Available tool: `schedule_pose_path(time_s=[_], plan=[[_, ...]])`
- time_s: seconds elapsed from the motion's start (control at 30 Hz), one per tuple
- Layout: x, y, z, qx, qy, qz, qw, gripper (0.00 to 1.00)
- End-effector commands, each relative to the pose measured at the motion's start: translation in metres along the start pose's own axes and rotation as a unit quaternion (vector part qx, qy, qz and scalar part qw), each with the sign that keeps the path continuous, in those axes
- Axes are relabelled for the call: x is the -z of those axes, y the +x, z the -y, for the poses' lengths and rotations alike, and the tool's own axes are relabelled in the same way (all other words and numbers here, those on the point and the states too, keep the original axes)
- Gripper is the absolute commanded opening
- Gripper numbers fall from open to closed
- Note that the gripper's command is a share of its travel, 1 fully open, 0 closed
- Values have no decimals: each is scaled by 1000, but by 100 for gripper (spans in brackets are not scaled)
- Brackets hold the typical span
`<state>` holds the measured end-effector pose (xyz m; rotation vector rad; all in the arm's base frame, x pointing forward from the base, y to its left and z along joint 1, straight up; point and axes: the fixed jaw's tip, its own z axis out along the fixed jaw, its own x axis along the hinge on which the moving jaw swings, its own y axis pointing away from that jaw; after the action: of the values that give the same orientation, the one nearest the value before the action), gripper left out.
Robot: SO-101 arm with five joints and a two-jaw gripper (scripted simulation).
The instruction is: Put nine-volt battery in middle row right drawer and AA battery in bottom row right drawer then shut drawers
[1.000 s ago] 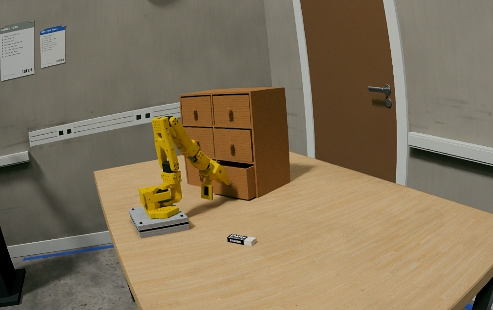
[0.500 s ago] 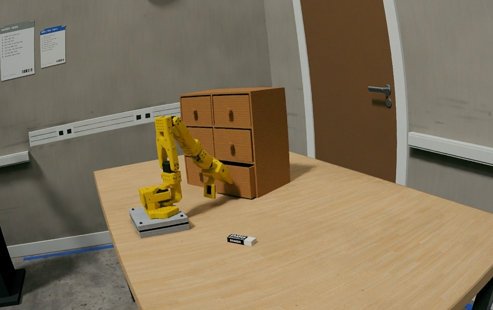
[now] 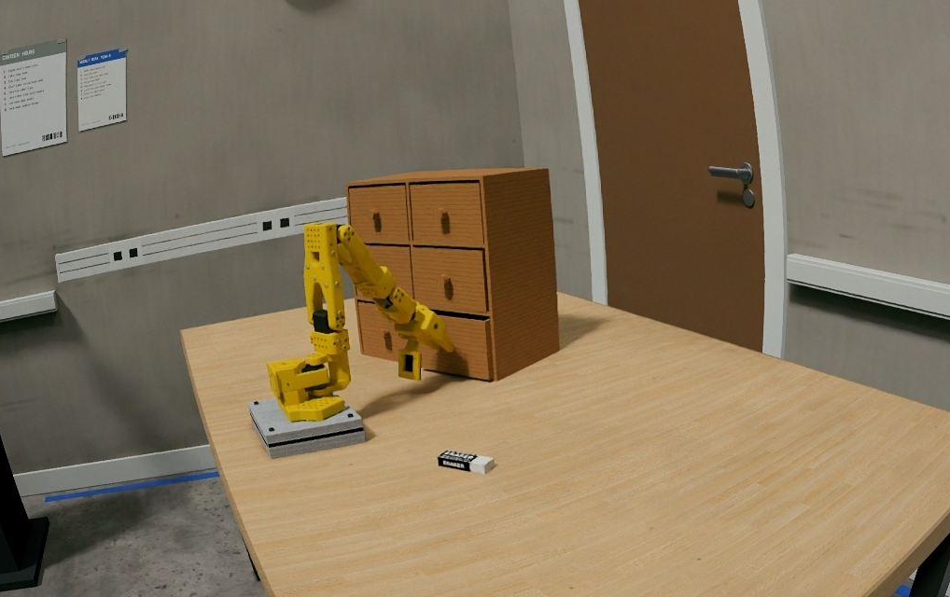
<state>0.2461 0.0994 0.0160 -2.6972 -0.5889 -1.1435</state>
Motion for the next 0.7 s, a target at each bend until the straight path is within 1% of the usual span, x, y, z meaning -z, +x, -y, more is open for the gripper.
schedule_pose_path(time_s=[0.0, 0.4, 0.67], plan=[[-2, 3, 2, -3, 3, -2, 1000, 0], [-11, 12, 2, -3, 3, -2, 1000, 0], [-11, 12, 2, -3, 3, -2, 1000, 0]])
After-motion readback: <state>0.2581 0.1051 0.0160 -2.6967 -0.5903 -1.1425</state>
